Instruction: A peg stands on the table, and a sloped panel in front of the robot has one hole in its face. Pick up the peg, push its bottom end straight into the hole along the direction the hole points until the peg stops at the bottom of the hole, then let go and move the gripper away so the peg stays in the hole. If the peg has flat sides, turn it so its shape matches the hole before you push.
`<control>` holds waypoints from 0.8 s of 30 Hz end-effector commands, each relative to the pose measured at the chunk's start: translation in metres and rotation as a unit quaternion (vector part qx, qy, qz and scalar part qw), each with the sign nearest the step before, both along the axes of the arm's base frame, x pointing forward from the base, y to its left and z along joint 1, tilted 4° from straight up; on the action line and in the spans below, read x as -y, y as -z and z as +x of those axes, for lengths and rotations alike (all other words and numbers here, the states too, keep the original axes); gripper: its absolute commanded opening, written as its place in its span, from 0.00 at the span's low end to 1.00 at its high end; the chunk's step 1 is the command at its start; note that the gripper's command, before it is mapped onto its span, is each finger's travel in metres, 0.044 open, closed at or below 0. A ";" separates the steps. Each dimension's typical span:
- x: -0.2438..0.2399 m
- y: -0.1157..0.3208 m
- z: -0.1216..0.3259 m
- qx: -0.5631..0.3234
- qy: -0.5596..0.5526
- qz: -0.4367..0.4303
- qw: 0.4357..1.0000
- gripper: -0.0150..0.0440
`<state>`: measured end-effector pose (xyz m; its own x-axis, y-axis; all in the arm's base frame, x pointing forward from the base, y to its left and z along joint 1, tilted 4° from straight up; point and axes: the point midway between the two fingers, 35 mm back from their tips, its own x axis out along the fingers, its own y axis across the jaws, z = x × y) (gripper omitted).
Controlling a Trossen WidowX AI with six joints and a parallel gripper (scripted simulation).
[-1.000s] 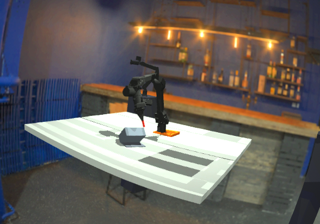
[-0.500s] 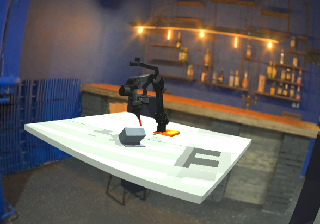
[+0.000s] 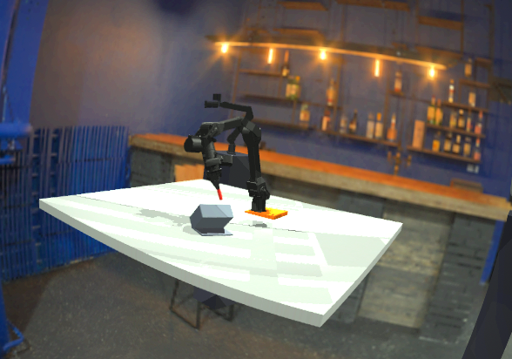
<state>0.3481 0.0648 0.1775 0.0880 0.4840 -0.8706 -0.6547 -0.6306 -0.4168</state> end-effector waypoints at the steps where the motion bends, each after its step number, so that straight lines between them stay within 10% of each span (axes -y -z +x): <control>1: 0.005 -0.003 0.005 0.009 0.003 0.009 1.000 0.25; 24: 0.035 -0.013 0.019 0.039 0.028 0.051 0.998 0.25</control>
<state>0.3641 0.0343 0.1875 0.1655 0.5536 -0.8162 -0.6586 -0.5540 -0.5092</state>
